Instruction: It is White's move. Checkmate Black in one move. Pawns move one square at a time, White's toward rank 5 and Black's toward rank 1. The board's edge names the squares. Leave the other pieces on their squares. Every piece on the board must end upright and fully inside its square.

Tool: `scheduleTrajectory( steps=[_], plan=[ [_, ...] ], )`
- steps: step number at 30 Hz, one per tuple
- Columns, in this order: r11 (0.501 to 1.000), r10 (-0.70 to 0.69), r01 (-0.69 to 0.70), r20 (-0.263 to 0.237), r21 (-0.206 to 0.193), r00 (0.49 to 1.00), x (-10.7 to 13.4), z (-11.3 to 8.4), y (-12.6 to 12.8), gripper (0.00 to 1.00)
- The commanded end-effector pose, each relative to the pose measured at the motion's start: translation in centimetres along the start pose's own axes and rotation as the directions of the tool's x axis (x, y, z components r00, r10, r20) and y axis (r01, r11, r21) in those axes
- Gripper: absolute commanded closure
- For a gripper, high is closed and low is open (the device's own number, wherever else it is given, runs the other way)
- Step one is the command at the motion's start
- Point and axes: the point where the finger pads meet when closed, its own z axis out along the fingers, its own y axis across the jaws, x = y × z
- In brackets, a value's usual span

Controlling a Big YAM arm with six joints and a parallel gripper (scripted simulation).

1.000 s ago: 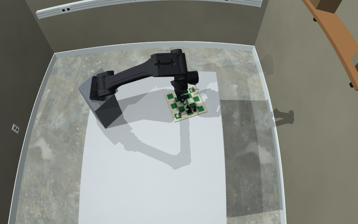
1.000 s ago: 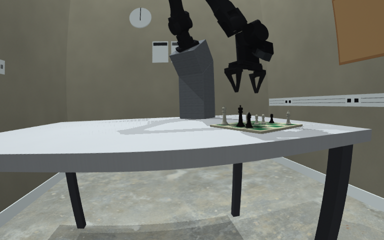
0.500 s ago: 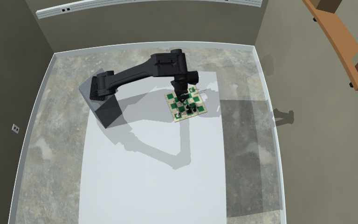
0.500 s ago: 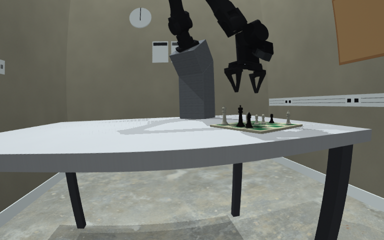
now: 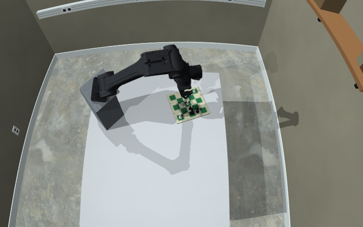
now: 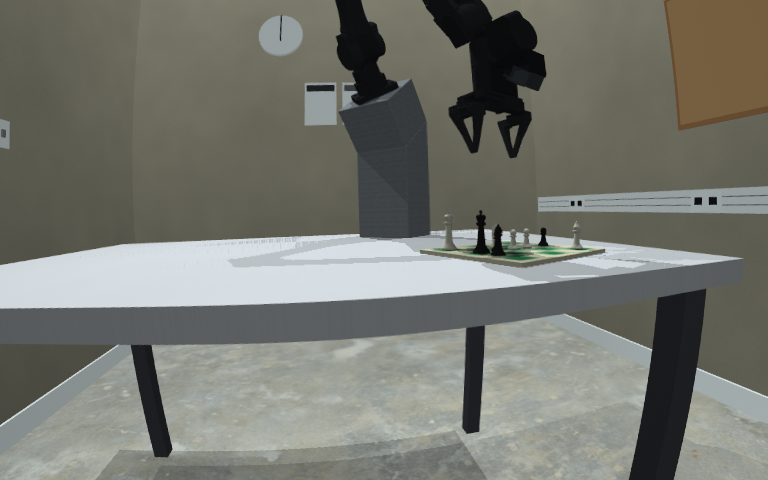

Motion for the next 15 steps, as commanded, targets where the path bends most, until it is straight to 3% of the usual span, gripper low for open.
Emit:
scheduleTrajectory(
  steps=[1,8,12,15],
  plan=[
    [1.0,0.01,-0.01,-0.002,-0.004,1.0,0.1,-2.0,0.3,0.0],
    [1.0,0.01,-0.01,-0.001,-0.005,1.0,0.1,-4.0,0.3,0.0],
    [1.0,0.012,-0.012,-0.042,-0.001,0.999,1.4,-2.6,0.1,0.0],
    [1.0,0.011,-0.011,-0.042,-0.002,0.999,1.4,-2.6,0.1,0.0]
  ],
)
